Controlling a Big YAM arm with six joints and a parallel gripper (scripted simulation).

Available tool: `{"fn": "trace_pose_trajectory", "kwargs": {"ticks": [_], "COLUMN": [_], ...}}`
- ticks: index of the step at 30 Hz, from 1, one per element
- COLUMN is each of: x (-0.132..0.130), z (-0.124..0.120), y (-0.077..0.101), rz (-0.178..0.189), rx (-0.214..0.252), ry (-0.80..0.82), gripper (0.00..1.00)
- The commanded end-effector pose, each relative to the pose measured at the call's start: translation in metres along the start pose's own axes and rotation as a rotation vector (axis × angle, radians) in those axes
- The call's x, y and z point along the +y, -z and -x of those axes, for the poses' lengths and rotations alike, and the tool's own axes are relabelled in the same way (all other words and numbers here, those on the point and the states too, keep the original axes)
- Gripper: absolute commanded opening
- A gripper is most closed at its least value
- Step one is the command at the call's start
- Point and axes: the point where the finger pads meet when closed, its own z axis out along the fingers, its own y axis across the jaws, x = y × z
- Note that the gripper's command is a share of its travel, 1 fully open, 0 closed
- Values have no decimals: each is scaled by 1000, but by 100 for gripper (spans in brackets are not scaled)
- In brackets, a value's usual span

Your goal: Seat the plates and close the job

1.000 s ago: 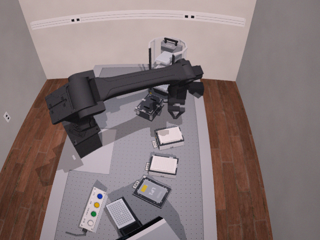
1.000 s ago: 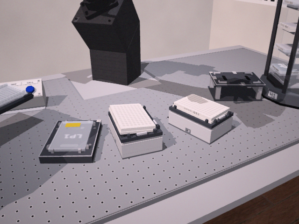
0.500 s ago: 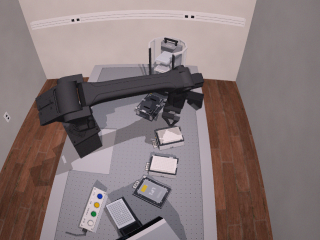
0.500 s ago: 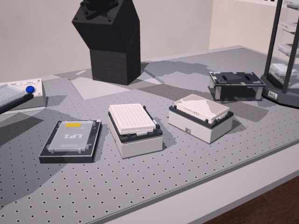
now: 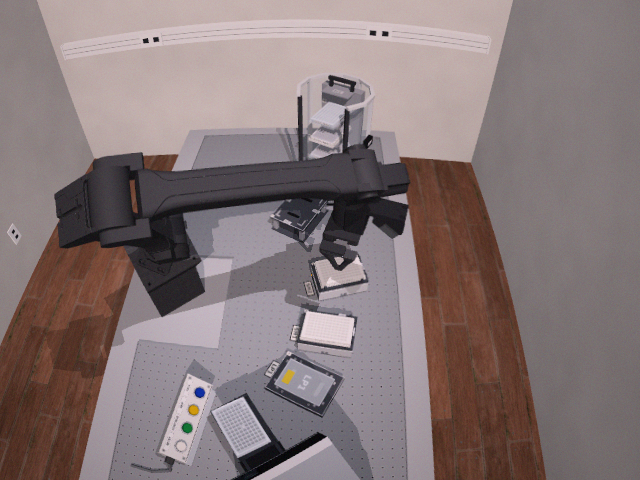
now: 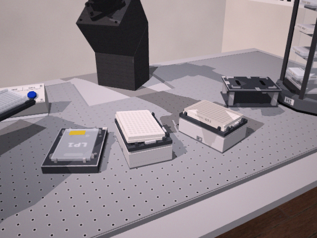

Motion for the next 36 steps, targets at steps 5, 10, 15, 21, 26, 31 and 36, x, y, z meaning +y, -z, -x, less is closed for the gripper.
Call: {"fn": "trace_pose_trajectory", "kwargs": {"ticks": [5, 10, 15, 21, 26, 31, 36], "x": [-28, -45, -55, -75, -91, -100, -118], "z": [11, 12, 20, 22, 13, 11, 10], "y": [6, 5, 10, 10, 5, 5, 8], "rz": [12, 10, 15, 13, 9, 9, 14], "rx": [-25, -23, -37, -38, -25, -25, -33], "ry": [-7, -5, -14, -13, -159, -258, -404], "gripper": [100, 100, 100, 100, 100, 100, 100]}}
